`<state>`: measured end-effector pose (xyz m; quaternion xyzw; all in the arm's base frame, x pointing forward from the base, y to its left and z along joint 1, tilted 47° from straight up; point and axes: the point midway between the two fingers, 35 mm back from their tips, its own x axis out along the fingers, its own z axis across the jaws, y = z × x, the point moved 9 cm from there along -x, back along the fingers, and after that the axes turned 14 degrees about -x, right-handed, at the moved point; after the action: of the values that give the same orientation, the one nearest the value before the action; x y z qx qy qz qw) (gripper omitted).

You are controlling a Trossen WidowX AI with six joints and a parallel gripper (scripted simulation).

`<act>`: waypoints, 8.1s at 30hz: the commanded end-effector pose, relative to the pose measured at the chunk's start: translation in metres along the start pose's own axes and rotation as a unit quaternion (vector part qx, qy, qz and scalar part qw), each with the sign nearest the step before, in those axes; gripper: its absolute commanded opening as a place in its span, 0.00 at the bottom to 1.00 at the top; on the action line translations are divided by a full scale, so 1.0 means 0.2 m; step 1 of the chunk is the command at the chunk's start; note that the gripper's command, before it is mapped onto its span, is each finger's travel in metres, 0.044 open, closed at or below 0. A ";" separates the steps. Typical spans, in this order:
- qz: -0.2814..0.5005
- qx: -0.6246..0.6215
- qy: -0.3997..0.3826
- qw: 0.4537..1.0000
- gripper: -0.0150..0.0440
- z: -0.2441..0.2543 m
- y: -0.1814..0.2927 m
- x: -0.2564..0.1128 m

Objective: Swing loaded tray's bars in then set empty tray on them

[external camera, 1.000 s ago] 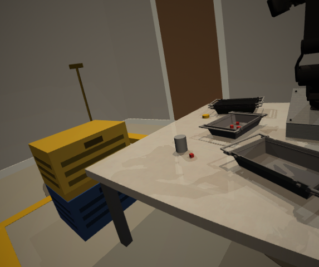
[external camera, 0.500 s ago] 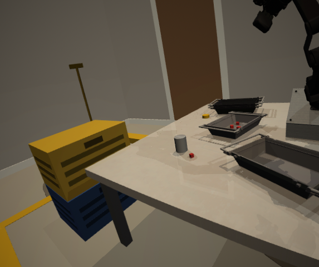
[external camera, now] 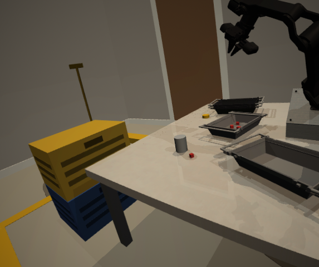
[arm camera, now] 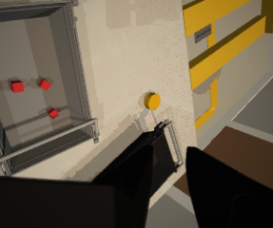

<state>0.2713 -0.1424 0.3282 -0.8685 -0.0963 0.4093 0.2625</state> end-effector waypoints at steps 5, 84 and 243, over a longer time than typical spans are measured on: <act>-0.122 -0.317 -0.104 0.935 0.39 -0.01 -0.25 0.51; -0.356 -0.700 -0.129 0.606 0.39 0.54 -0.49 1.42; -0.179 -0.321 -0.330 0.869 1.00 0.82 -1.01 0.86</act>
<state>0.3190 0.1247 0.2135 -0.6753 -0.5703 0.4510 -0.1236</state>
